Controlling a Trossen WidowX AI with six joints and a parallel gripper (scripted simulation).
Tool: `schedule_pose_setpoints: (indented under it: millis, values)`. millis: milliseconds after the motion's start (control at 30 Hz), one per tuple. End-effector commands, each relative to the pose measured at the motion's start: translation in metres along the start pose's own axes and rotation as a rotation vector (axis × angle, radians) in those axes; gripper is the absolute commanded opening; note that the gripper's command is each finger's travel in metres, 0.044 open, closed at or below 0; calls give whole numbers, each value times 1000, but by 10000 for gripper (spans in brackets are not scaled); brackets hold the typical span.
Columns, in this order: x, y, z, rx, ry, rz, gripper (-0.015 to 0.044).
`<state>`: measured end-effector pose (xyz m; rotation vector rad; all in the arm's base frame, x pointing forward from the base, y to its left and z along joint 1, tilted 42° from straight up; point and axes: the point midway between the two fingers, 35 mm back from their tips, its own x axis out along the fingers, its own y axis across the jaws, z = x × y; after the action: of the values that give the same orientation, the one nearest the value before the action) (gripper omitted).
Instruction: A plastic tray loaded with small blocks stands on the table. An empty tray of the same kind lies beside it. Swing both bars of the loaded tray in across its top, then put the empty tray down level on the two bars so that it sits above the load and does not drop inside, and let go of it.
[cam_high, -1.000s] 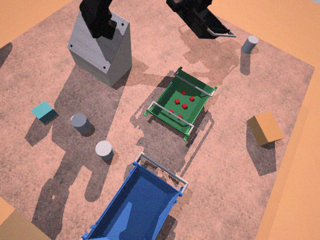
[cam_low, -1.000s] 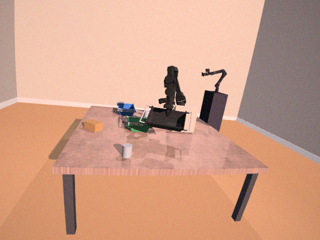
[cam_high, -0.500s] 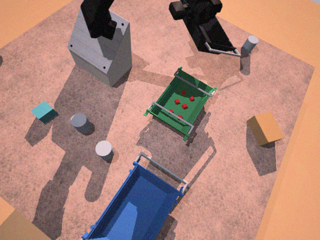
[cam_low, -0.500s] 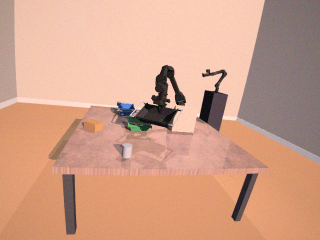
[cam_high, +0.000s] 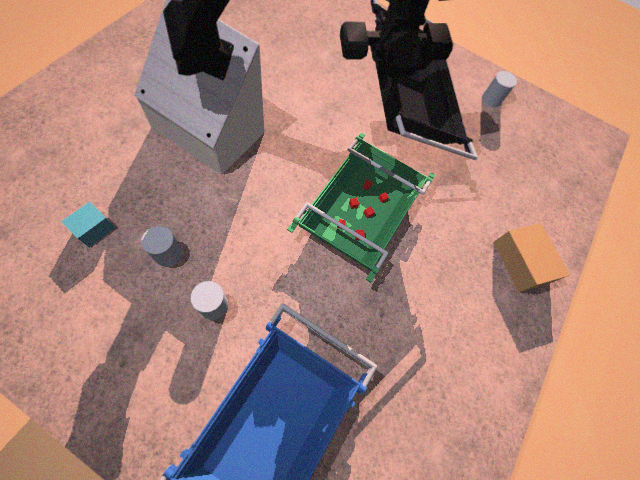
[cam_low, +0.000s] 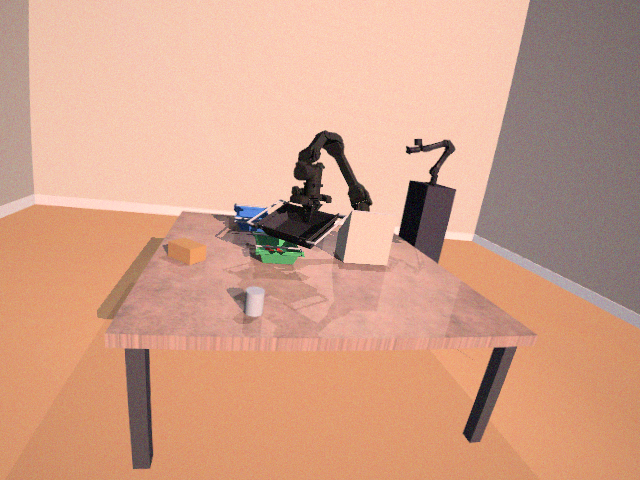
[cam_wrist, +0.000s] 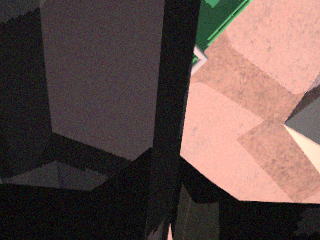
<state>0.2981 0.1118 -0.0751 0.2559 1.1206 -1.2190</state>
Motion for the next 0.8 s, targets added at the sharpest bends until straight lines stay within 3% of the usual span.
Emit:
schedule_pose_setpoints:
  millis: [0, 767]
  values:
    - [-8, 0, 17, 69, -5, 26, 0]
    - [0, -35, 114, 460, -37, 8, 0]
